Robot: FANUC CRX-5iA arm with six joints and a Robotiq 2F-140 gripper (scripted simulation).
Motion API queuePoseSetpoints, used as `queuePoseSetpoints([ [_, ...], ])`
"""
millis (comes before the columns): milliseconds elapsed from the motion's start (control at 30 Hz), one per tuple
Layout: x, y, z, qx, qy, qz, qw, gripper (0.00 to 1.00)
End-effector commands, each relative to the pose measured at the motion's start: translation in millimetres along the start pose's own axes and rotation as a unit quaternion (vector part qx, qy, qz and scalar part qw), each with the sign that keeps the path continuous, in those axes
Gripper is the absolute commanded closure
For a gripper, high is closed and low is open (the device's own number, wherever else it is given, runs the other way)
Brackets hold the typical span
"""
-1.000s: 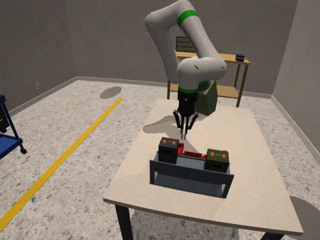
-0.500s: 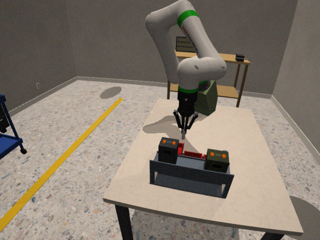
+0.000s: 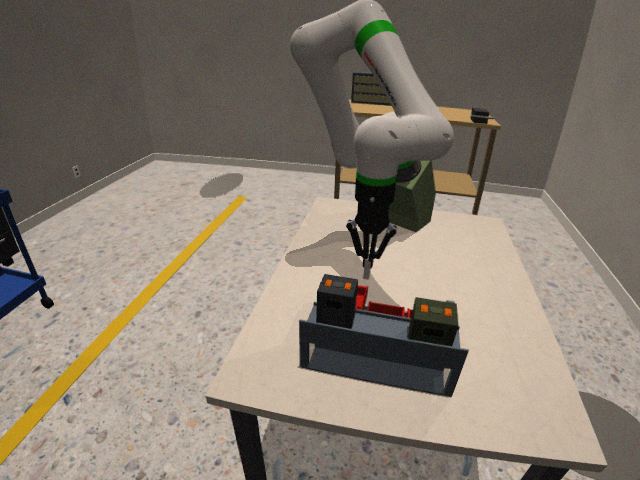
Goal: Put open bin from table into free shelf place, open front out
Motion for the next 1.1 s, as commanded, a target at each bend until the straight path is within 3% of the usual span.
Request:
queuePoseSetpoints([
  [0,0,0,0,0.0,0.0,0.0,1.0,1.0],
  [367,0,0,0,-0.003,0.0,0.0,1.0,1.0],
  [567,2,-7,7,-0.06,0.0,0.004,0.998,1.0],
  [667,5,-18,17,-0.15,-0.001,0.009,0.989,1.0],
  [1067,14,-45,38,-0.346,-0.004,0.02,0.938,1.0],
])
Point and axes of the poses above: the point where the finger pads meet when closed, its own x axis out along the fingers, its own z axis across the jaws, y = z × x, the point moved 4 cm from there along -x, back along the fingers, and after that the axes turned 14 degrees about x, right-handed, at the moved point
